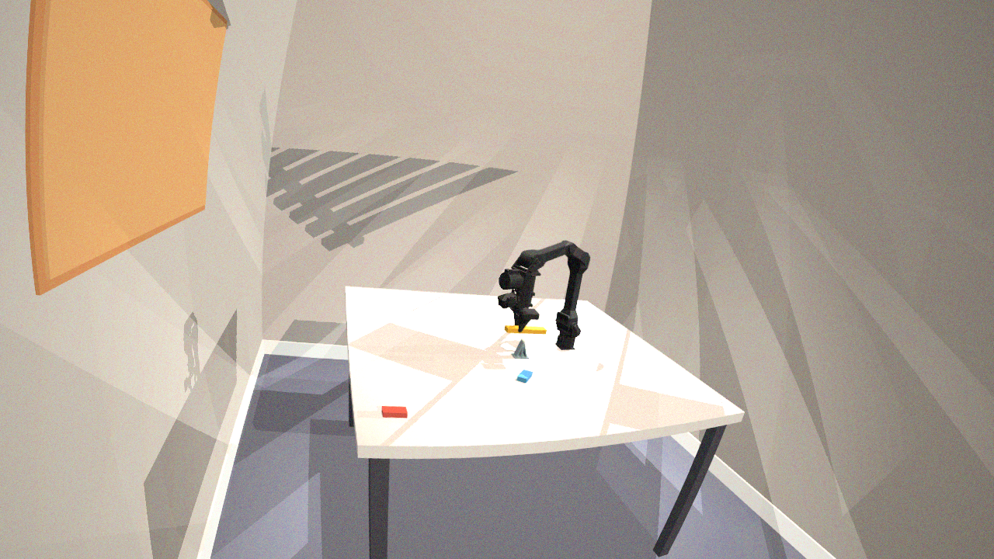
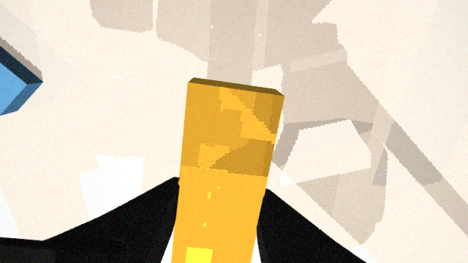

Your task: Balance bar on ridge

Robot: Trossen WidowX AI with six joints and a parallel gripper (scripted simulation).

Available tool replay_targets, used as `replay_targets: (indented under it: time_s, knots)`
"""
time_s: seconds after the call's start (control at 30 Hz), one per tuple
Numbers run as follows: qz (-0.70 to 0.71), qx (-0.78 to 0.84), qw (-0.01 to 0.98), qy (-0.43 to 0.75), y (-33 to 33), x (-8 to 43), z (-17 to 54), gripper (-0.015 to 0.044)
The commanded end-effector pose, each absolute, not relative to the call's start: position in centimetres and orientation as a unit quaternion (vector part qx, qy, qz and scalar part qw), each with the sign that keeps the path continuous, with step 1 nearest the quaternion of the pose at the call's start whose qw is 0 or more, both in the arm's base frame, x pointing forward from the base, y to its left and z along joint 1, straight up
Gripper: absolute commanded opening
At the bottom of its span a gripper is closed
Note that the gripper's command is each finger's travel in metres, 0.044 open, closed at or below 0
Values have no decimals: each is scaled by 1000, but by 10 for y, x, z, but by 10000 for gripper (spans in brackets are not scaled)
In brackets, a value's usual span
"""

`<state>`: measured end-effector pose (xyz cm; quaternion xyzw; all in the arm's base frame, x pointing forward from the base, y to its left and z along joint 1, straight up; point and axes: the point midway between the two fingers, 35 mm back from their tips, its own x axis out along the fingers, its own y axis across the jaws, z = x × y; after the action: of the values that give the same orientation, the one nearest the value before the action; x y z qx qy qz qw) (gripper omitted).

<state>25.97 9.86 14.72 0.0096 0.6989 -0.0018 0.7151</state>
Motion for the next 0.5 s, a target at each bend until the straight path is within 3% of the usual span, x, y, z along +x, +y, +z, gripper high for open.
replay_targets:
  time_s: [0.0,0.47]
  knots:
    - [-6,13,717,697,98,261,141,0]
    - [-10,18,716,697,93,261,120,0]
